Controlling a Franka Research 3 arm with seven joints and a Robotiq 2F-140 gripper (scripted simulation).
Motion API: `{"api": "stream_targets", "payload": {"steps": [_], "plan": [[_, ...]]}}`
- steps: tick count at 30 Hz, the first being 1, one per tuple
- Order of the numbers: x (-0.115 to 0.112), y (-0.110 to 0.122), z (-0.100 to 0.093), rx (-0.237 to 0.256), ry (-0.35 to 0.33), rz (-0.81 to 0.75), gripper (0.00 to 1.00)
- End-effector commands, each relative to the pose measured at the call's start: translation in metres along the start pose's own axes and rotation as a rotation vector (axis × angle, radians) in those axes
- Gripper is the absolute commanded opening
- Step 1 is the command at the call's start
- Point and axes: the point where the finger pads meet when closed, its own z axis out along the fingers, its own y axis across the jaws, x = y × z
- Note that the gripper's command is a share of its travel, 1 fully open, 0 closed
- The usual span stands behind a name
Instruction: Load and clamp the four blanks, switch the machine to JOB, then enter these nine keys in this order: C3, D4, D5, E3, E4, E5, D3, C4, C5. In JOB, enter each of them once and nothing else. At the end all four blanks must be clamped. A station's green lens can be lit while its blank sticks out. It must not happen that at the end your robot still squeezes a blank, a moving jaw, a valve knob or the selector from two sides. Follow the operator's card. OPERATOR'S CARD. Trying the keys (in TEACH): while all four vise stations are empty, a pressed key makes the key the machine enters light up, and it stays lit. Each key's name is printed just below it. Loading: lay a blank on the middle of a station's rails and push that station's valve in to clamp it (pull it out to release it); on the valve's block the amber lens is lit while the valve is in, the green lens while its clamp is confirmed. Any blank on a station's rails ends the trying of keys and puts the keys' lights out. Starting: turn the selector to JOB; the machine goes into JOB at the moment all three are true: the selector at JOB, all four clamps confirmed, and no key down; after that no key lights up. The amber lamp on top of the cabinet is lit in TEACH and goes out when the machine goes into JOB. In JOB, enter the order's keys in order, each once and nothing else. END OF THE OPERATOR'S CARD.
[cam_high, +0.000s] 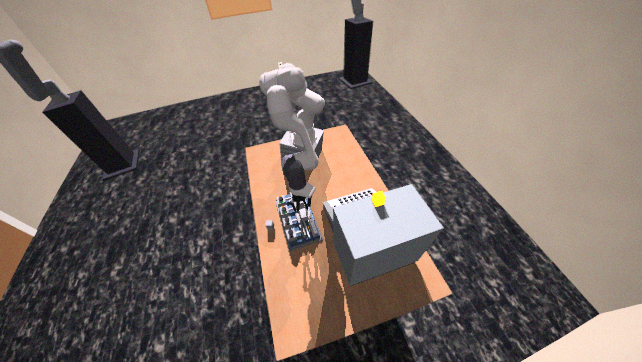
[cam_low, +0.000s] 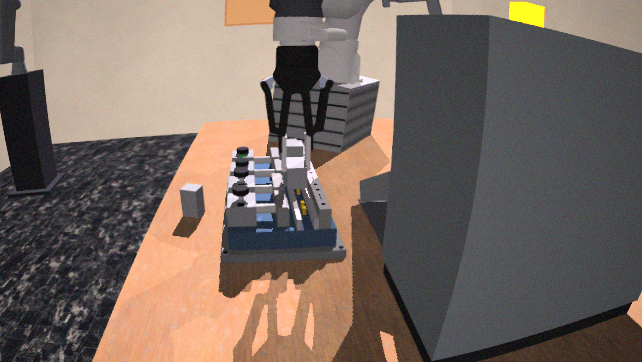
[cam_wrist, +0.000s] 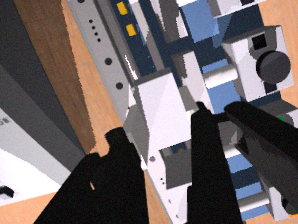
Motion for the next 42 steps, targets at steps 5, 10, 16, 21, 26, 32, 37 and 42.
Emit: {"api": "stream_targets", "payload": {"steps": [5,10,16,21,26,32,37,42], "plan": [[0.0026,0.0016,0.0019,-0.004,0.007,0.004,0.0],[0.0026,0.0016,0.0043,-0.004,0.007,0.004,0.0],[0.0025,0.0016,0.0061,-0.004,0.007,0.004,0.0],[0.0025,0.0016,0.0065,-0.004,0.007,0.004,0.0],[0.0025,0.0016,0.0067,-0.004,0.007,0.004,0.0],[0.0025,0.0016,0.0067,-0.004,0.007,0.004,0.0],[0.0025,0.0016,0.0067,-0.004,0.007,0.004,0.0],[0.0025,0.0016,0.0067,-0.004,0.007,0.004,0.0]]}}
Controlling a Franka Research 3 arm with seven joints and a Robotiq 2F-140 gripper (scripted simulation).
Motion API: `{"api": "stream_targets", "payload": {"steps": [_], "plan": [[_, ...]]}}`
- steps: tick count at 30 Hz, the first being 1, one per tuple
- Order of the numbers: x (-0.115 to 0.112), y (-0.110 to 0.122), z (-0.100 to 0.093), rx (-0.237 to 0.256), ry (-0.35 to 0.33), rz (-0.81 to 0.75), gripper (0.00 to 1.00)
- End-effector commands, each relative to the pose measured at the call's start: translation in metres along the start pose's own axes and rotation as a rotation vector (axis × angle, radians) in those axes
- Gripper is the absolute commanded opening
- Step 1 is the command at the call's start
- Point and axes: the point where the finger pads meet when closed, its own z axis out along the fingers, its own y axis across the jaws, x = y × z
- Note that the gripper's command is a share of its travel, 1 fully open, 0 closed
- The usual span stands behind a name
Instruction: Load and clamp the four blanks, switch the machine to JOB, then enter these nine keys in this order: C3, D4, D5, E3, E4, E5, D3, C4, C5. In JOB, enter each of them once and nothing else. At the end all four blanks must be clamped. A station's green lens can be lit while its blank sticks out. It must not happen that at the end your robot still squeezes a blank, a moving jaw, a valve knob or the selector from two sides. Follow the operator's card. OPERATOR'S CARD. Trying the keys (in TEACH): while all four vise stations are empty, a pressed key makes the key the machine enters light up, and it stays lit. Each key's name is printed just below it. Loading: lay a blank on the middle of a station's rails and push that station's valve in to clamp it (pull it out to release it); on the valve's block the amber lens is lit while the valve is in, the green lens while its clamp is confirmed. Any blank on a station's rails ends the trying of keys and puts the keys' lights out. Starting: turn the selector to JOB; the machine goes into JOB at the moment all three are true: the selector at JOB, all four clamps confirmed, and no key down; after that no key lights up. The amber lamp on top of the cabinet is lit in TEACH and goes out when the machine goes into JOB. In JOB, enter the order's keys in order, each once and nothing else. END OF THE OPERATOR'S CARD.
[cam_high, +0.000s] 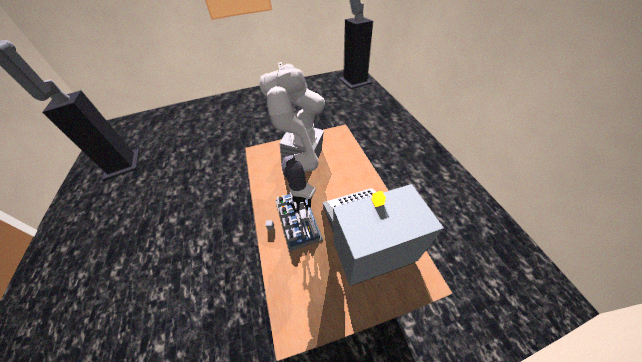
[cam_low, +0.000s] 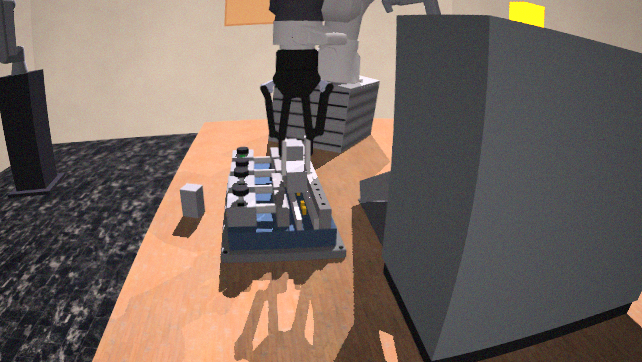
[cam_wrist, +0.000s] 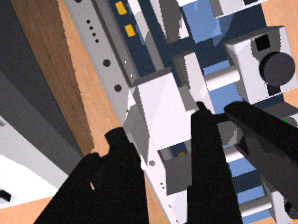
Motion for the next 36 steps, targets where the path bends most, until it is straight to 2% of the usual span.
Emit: {"api": "stream_targets", "payload": {"steps": [1,18,19,36], "plan": [[0.0021,0.0014,-0.0007,-0.002,0.005,0.003,0.0],[0.0021,0.0014,-0.0007,-0.002,0.005,0.003,0.0],[0.0021,0.0014,-0.0007,-0.002,0.005,0.003,0.4],[0.0021,0.0014,-0.0007,-0.002,0.005,0.003,0.4]]}}
